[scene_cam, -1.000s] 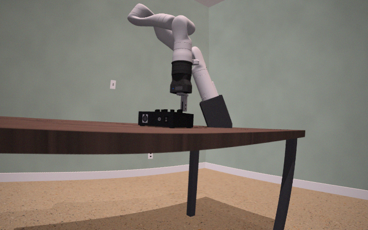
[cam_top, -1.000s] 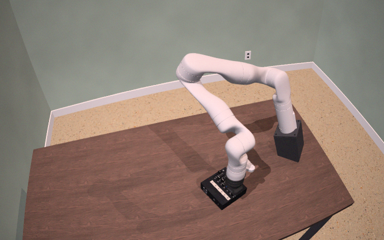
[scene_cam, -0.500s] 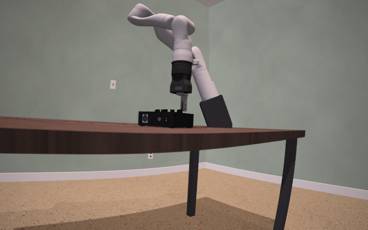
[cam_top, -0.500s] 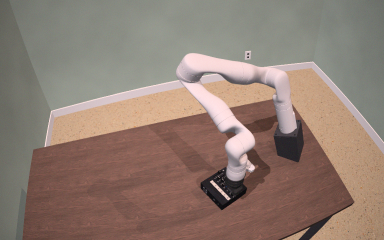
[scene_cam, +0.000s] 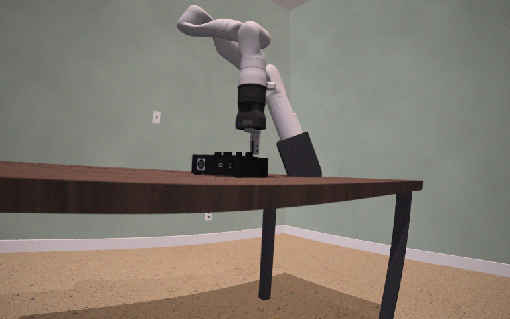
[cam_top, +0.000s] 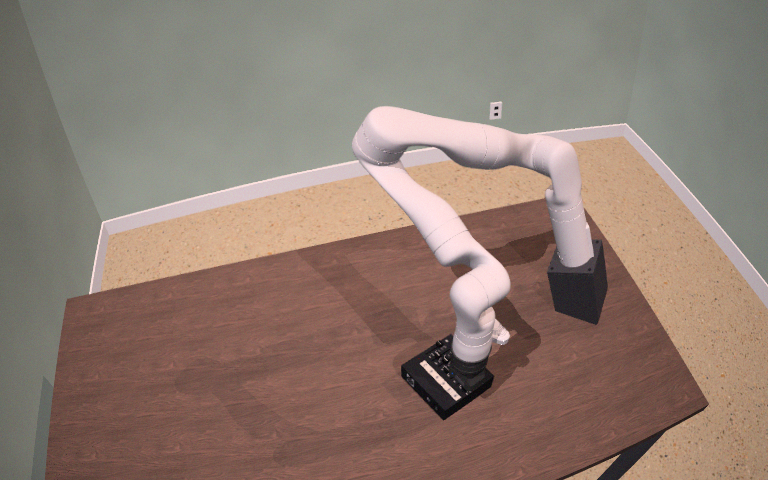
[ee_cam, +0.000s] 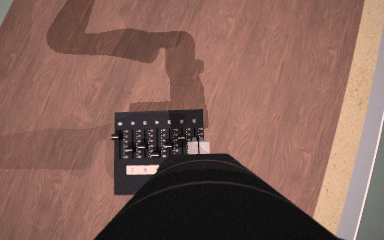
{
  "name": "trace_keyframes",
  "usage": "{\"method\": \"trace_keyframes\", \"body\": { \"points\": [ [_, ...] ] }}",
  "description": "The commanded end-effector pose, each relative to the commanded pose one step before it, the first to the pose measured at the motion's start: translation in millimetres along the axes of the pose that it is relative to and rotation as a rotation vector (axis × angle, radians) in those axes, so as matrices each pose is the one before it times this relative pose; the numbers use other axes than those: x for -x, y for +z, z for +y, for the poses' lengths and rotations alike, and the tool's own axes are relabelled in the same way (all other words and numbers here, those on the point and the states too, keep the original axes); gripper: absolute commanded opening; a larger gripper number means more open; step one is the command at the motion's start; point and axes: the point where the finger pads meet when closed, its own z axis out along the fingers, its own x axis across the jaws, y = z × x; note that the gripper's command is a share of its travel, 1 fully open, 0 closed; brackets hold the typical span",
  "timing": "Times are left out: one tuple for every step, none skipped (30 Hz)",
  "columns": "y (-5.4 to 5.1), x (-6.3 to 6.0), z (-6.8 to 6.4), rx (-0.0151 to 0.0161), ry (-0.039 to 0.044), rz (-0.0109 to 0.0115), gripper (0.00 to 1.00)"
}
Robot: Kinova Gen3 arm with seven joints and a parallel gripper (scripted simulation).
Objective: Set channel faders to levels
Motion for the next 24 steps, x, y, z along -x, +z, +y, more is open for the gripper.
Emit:
{"method": "trace_keyframes", "body": {
  "points": [
    [0.32, 2.68, -0.69, -0.00021, -0.0042, -0.00622, 0.0],
    [0.0, 0.0, -0.62, 0.0, 0.0, 0.0, 0.0],
    [0.0, 0.0, -0.62, 0.0, 0.0, 0.0, 0.0],
    [0.0, 0.0, -0.59, 0.0, 0.0, 0.0, 0.0],
    [0.0, 0.0, -0.53, 0.0, 0.0, 0.0, 0.0],
    [0.0, 0.0, -0.45, 0.0, 0.0, 0.0, 0.0],
    [0.0, 0.0, -0.35, 0.0, 0.0, 0.0, 0.0],
    [0.0, 0.0, 0.0, 0.0, 0.0, 0.0, 0.0],
    [0.0, 0.0, 0.0, 0.0, 0.0, 0.0, 0.0],
    [0.0, 0.0, -0.24, 0.0, 0.0, 0.0, 0.0],
    [0.0, 0.0, -0.14, 0.0, 0.0, 0.0, 0.0],
    [0.0, 0.0, -0.06, 0.0, 0.0, 0.0, 0.0],
    [0.0, 0.0, -0.01, 0.0, 0.0, 0.0, 0.0],
    [-0.03, 0.0, 0.0, 0.0, 0.0, 0.0, 0.0],
    [-0.18, 0.0, 0.0, 0.0, 0.0, 0.0, 0.0],
    [-0.44, 0.0, 0.0, 0.0, 0.0, 0.0, 0.0],
    [-0.78, 0.0, 0.0, 0.0, 0.00001, 0.0, 0.0],
    [-1.16, 0.0, 0.0, 0.0, 0.0, 0.0, 0.0],
    [-1.56, 0.0, 0.0, 0.0, -0.00001, 0.0, 0.0],
    [-1.94, 0.0, 0.0, 0.0, 0.0, 0.0, 0.0],
    [-2.3, 0.0, 0.0, 0.0, 0.0, 0.0, 0.0],
    [-2.61, 0.0, 0.0, 0.0, 0.0, 0.0, 0.0],
    [-2.85, 0.0, 0.0, 0.0, 0.0, 0.0, 0.0],
    [-3.02, 0.0, 0.0, 0.0, 0.0, 0.0, 0.0]
  ]
}}
